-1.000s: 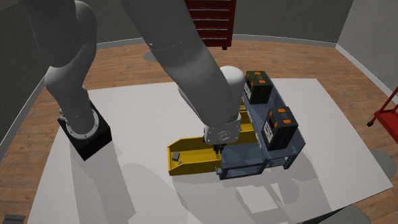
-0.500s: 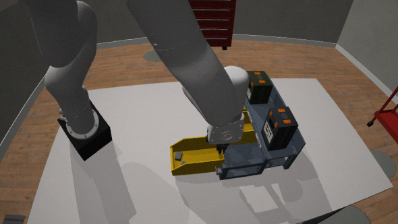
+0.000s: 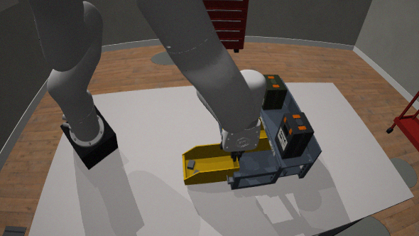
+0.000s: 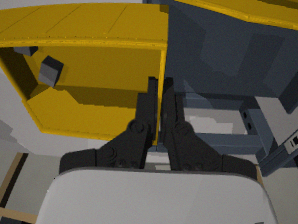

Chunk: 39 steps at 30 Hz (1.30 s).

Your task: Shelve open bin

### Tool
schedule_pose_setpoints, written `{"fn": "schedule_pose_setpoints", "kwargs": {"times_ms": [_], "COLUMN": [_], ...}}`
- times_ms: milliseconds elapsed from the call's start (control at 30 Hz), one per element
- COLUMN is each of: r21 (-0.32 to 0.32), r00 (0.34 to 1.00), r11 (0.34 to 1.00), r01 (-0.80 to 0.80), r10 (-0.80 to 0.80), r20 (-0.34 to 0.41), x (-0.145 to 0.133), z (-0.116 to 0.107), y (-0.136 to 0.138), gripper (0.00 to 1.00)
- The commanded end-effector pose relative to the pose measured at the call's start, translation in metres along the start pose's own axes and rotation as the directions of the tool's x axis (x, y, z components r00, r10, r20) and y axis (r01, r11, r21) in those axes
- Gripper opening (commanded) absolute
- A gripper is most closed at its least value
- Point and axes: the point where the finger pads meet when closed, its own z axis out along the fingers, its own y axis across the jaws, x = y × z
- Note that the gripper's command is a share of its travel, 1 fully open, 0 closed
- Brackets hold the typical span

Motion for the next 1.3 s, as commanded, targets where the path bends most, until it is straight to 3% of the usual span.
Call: {"fn": "schedule_pose_setpoints", "kwargs": {"times_ms": [0,1200,1233,1267], "r21": [-0.004,-0.004,-0.004,-0.004], "r00": [1.0,1.0,1.0,1.0], "r11": [1.0,1.0,1.0,1.0], "r01": [0.0,0.0,0.0,0.0], "r10": [0.0,0.0,0.0,0.0], "r20": [0.0,0.0,0.0,0.0], "x": [-0.0003,-0.0003,-0.0003,-0.0003], "z": [-0.0013,0.0012,0.0012,0.0012], "y": [0.0017,0.0115,0.0116,0.0116], "gripper": [0.0,0.0,0.33,0.33]}}
